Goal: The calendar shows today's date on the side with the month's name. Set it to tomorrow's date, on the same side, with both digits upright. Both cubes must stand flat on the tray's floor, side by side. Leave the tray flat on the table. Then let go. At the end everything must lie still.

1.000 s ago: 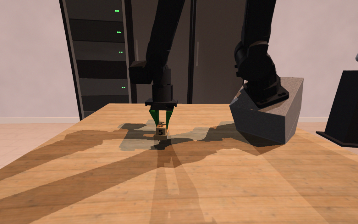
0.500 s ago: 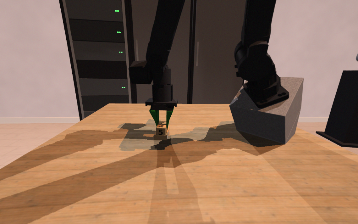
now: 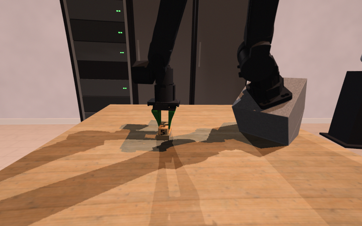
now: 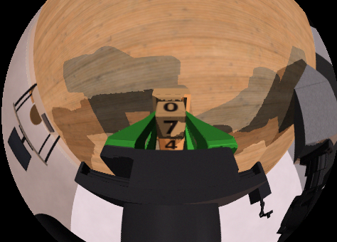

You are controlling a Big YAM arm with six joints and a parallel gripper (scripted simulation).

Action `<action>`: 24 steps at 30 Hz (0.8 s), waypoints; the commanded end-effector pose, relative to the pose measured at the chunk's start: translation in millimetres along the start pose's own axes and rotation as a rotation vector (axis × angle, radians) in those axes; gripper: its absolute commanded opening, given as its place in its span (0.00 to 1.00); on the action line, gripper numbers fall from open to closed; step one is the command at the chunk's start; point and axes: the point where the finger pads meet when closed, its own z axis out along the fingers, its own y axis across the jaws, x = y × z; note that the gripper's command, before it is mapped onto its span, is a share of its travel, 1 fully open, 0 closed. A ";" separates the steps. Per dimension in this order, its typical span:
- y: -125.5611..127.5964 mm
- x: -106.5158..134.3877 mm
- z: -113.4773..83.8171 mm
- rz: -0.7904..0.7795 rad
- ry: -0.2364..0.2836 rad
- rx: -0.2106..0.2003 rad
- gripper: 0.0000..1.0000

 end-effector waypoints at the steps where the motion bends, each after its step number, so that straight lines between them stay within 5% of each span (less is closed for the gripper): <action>1: 17.3 3.2 -19.0 -0.028 -0.003 -0.037 0.26; 16: 22.3 3.7 -108.6 -0.039 -0.012 -0.048 0.26; 18: 22.3 3.7 -113.9 -0.040 -0.013 -0.049 0.26; 20: 0.0 3.9 -98.1 -0.016 0.008 0.009 0.26; 24: 1.1 6.6 -97.1 -0.025 0.012 0.012 0.26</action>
